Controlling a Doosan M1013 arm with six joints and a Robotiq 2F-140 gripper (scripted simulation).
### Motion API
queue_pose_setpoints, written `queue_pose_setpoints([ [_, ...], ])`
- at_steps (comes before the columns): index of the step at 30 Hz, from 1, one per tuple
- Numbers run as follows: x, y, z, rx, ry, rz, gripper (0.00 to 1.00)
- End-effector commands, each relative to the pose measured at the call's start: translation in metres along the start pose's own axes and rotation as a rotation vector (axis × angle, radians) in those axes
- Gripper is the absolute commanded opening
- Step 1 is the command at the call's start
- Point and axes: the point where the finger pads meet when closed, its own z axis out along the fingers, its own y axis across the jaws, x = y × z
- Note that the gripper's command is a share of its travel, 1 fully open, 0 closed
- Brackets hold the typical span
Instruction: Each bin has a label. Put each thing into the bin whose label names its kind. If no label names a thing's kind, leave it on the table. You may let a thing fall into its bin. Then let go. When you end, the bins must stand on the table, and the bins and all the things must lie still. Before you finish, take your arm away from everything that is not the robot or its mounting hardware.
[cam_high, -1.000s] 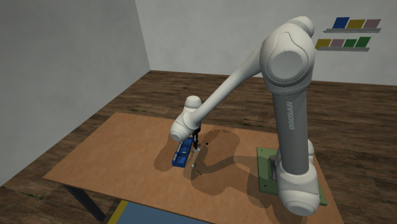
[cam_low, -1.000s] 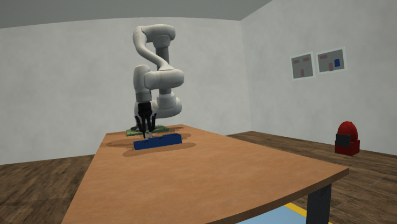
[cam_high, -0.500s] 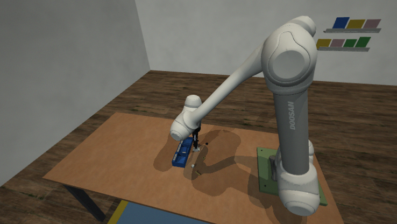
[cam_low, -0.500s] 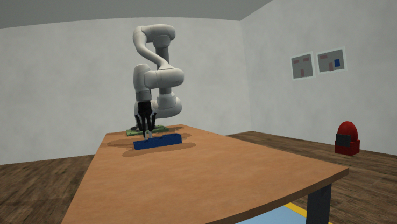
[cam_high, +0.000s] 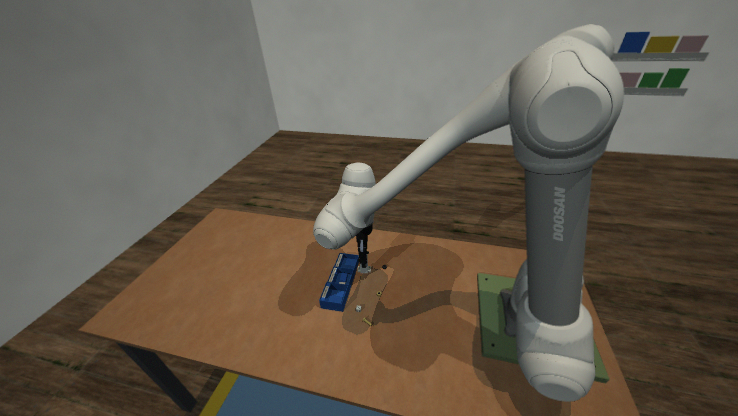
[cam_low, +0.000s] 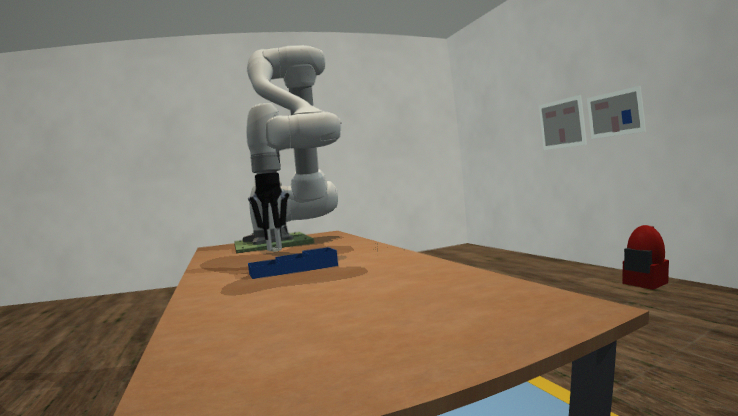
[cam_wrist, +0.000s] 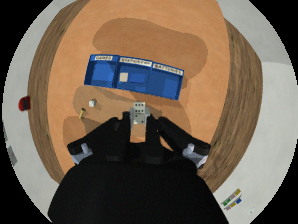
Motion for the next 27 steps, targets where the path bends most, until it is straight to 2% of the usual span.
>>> queue_pose_setpoints([
  [1, 0.0, 0.0, -0.004, 0.0, 0.0, 0.0, 0.13],
  [17, 0.0, 0.0, -0.014, 0.0, 0.0, 0.0, 0.13],
  [27, 0.042, -0.043, -0.014, 0.0, 0.0, 0.0, 0.13],
])
